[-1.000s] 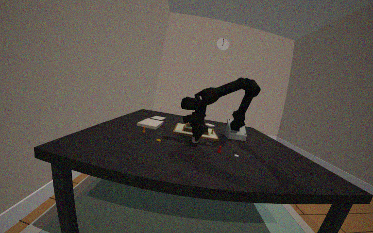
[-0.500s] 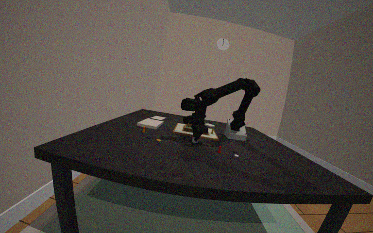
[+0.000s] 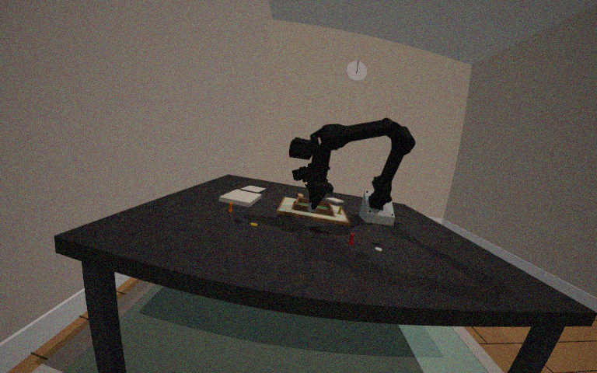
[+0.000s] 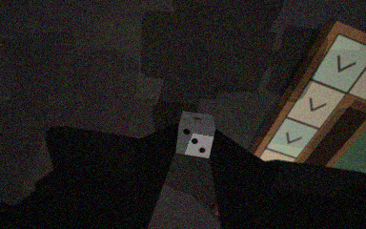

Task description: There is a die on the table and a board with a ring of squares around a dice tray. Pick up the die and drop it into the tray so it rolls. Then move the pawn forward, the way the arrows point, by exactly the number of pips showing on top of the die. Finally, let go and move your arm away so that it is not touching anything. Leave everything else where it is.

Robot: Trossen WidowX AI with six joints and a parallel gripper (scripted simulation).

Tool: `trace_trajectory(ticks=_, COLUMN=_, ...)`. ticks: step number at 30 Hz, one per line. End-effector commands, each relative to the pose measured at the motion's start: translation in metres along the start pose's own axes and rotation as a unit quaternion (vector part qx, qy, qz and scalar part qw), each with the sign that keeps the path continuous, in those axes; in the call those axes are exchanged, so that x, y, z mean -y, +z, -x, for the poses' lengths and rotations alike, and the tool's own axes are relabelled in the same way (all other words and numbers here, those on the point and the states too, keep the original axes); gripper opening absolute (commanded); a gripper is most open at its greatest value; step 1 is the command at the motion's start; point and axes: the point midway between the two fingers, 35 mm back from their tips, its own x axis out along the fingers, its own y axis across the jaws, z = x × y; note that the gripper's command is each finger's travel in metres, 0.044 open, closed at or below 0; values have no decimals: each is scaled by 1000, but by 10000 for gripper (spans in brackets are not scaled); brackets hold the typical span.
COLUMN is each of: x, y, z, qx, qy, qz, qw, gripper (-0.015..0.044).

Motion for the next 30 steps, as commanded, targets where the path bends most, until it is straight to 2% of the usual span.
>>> trace_trajectory(ticks=1, x=0, y=2, z=22, qx=3, qy=1, qz=1, qw=1000, gripper=0)
trace_trajectory(ticks=8, x=0, y=-1, z=61, qx=3, qy=3, qz=1, qw=1000, gripper=0)
trace_trajectory(ticks=13, x=3, y=-1, z=64, qx=3, qy=3, qz=-11, qw=1000, gripper=0)
trace_trajectory(ticks=30, x=90, y=-1, z=50, qx=6, qy=-9, qz=-296, qw=955, gripper=0)
